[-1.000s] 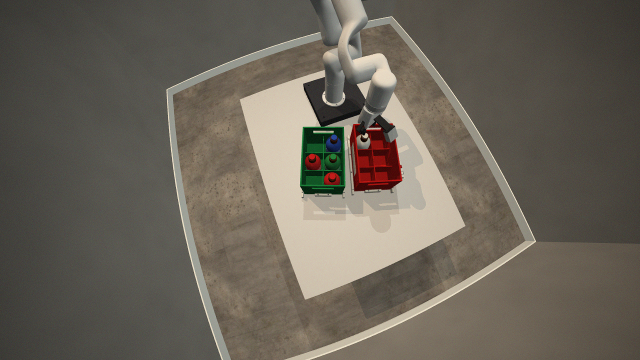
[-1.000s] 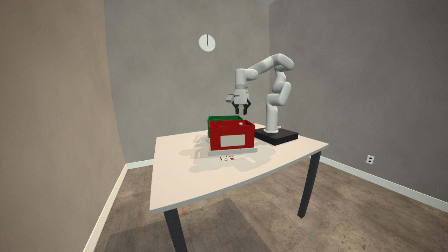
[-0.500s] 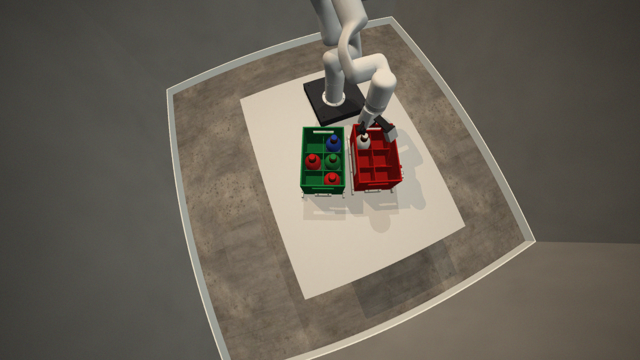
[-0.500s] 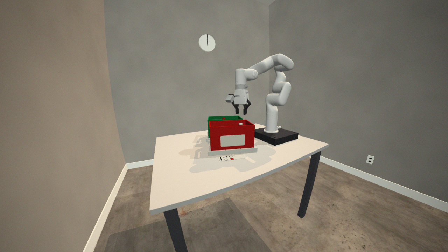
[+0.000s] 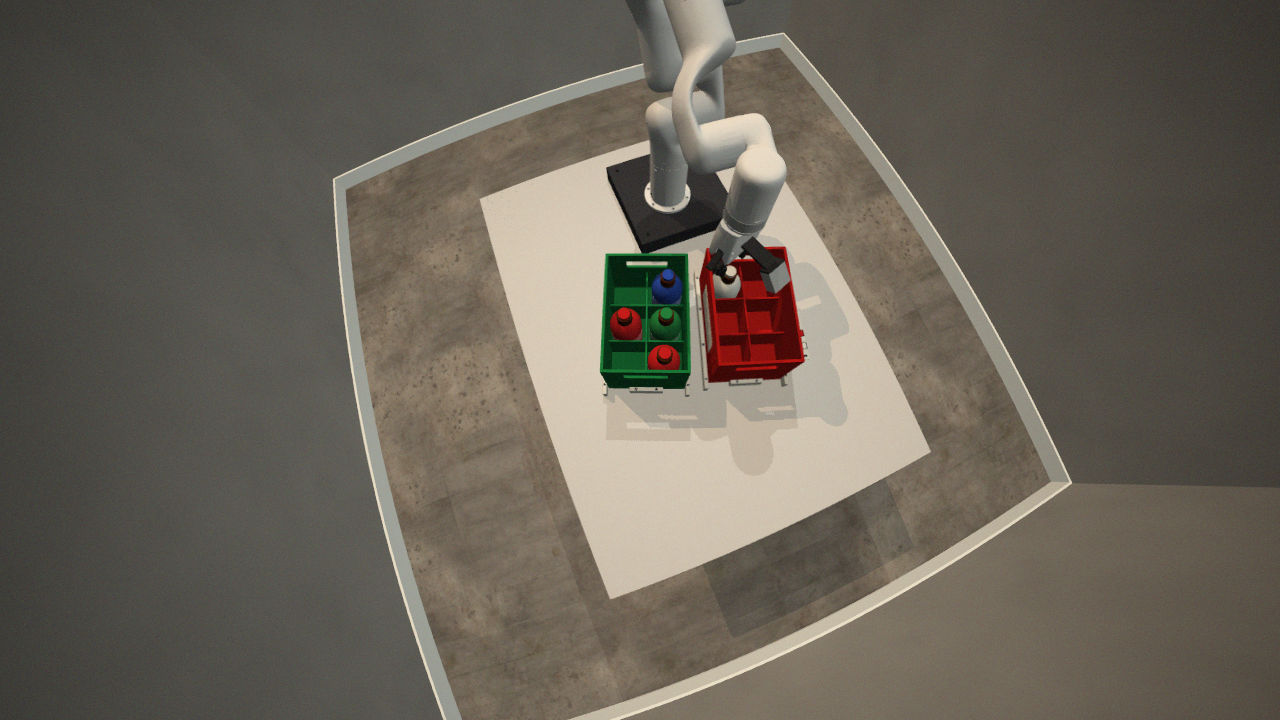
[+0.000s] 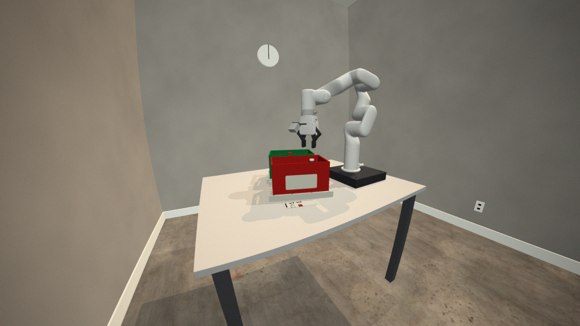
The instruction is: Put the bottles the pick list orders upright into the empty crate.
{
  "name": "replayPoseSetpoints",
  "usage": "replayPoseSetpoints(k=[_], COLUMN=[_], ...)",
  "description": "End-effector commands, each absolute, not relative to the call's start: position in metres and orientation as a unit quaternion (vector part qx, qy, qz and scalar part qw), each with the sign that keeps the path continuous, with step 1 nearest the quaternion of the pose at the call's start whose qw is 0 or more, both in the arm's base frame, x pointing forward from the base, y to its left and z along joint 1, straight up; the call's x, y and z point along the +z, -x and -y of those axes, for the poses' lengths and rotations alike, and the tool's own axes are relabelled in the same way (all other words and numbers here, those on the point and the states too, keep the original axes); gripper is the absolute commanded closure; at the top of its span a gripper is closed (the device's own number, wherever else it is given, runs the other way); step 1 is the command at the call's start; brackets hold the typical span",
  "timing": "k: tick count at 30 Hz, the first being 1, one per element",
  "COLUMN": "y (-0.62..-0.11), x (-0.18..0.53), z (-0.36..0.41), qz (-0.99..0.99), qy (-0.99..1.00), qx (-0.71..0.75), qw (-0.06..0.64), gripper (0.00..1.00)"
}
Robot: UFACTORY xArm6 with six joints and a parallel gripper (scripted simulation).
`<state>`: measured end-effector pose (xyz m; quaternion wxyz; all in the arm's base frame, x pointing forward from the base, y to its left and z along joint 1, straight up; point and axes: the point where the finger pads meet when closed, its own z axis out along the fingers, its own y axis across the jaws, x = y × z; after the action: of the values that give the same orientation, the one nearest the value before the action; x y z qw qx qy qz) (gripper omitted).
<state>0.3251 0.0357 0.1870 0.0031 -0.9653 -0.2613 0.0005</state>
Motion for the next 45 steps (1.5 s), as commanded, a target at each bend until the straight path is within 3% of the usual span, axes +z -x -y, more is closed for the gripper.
replayPoseSetpoints(k=[1,45], y=[-0.337,-0.463], x=[0.188,0.187], z=[-0.024,0.131], qz=[0.262,0.262], qy=[0.965,0.965], qx=[-0.001,-0.001], qw=[0.003,0.003], gripper=[0.35,0.35])
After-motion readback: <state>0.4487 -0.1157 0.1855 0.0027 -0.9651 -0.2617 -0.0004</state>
